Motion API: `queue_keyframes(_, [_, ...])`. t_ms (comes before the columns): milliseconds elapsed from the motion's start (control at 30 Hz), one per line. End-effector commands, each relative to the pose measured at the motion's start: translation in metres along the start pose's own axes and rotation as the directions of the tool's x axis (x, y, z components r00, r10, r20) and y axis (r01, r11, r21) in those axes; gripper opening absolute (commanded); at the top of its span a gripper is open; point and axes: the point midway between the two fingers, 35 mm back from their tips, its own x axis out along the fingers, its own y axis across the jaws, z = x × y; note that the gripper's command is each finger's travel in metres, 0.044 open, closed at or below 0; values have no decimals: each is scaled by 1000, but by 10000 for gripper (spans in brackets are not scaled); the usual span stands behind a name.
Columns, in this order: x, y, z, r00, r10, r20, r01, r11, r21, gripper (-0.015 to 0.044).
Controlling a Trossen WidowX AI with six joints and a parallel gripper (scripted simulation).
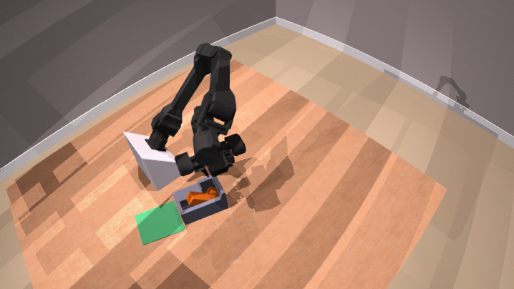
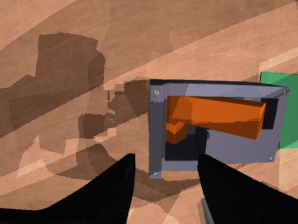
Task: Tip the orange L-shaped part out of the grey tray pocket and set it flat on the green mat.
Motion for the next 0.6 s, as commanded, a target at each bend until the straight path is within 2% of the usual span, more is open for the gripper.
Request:
queue_keyframes(0, [1, 0, 0, 1000, 1, -1, -1, 1000, 5, 180])
queue_keyframes(200, [1, 0, 0, 1000, 1, -1, -1, 1000, 5, 180])
queue_keyframes(267, [0, -2, 0, 1000, 0, -1, 0, 999, -37, 232])
queue_keyframes(333, [0, -7, 1, 1000, -1, -1, 1, 991, -135, 280])
queue_keyframes(433, [0, -17, 4, 1000, -4, -2, 3, 936, -352, 280])
queue_keyframes(567, [-1, -33, 6, 1000, -7, -4, 3, 768, -641, 280])
